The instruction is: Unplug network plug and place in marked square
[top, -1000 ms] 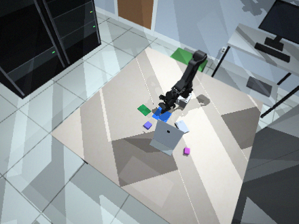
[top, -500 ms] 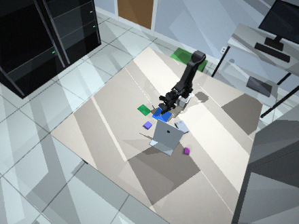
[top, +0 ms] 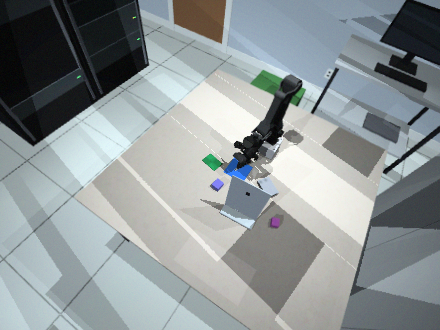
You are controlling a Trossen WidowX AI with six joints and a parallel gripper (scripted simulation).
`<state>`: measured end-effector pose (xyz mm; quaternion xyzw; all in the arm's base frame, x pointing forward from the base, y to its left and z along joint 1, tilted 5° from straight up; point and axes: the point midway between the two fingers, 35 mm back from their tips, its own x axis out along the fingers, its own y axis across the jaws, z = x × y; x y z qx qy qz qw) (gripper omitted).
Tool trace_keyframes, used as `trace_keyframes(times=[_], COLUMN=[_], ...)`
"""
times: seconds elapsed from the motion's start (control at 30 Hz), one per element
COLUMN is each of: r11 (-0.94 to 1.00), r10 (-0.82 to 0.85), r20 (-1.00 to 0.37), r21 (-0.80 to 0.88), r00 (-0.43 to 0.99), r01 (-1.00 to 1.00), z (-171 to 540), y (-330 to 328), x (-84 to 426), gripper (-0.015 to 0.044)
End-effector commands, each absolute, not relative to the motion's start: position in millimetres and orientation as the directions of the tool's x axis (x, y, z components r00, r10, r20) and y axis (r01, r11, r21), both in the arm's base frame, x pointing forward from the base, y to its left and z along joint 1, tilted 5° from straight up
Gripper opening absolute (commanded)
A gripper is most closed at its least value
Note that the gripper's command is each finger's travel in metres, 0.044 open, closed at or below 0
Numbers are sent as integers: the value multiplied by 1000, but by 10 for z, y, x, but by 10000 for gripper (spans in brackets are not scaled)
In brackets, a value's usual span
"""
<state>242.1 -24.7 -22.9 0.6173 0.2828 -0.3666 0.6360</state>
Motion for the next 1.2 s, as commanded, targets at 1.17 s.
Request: trace_keyframes(times=[1.17], r11=[-31], r10=[-117], r20=[-812], r21=[578], r00=[571], r01=[816], z=[-247], y=[-273], x=[2452], gripper=[156])
